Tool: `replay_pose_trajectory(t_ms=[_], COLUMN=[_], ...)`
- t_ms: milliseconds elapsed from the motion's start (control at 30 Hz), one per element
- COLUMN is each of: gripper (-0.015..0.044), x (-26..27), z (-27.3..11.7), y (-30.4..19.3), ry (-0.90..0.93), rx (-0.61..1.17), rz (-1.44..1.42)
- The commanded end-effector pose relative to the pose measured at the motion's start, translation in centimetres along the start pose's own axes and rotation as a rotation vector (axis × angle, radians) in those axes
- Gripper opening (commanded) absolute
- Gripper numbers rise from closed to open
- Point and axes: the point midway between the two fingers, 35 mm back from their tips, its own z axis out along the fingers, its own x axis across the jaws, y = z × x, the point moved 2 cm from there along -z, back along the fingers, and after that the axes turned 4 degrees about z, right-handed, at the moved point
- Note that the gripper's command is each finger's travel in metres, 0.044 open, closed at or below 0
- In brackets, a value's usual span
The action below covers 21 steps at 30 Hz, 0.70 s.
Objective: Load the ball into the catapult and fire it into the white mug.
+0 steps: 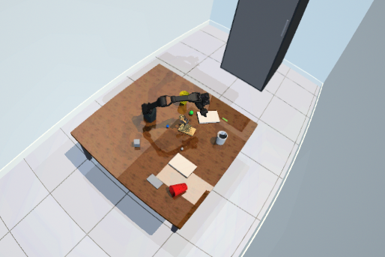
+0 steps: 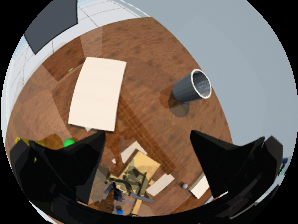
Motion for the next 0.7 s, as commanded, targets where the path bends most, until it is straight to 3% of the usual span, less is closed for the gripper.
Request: replay_pose_trajectory(t_ms=[0, 667], gripper=[0.044, 0.044], x=[-2.4, -13.6], z=[-0.2, -0.9], y=[1.0, 3.7], ry=[-0.004, -0.039], rx=[-0.068, -0.331], rz=[0.134, 0.642])
